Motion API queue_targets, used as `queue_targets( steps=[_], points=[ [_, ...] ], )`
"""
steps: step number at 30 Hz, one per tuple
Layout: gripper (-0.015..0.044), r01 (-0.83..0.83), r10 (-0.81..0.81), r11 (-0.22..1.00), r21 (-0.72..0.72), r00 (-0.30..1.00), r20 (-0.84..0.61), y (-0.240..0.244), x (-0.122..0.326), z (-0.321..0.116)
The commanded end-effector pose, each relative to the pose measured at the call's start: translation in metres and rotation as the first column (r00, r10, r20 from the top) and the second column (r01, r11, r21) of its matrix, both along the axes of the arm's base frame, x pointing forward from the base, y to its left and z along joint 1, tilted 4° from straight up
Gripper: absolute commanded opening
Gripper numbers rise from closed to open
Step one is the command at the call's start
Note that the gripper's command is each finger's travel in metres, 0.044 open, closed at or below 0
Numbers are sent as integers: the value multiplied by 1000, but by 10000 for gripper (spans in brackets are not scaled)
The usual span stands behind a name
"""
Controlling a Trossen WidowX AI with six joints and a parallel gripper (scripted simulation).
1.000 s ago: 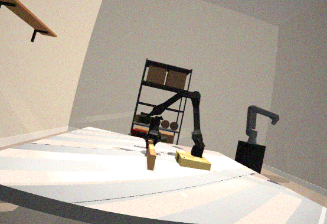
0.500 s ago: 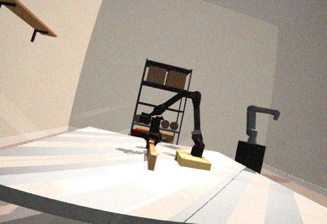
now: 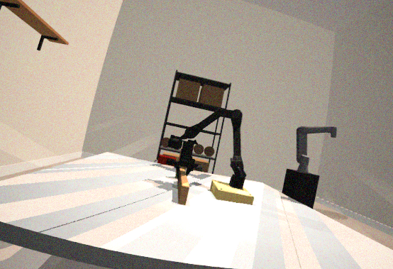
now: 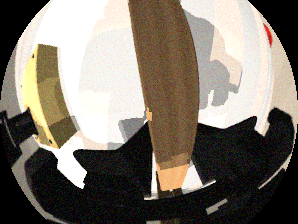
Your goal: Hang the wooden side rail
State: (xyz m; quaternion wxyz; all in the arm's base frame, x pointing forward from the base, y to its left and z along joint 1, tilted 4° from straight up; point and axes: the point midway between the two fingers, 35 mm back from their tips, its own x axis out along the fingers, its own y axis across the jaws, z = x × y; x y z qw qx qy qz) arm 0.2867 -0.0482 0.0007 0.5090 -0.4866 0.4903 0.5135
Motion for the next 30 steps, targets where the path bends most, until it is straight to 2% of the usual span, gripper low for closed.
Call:
queue_targets(
  steps=[1, 30],
  points=[
    [0, 0, 0, 1000, 0, 1000, 1, 0, 0, 0],
    [0, -6, 6, 1000, 3, 1000, -2, 0, 1, 5]
  ],
)
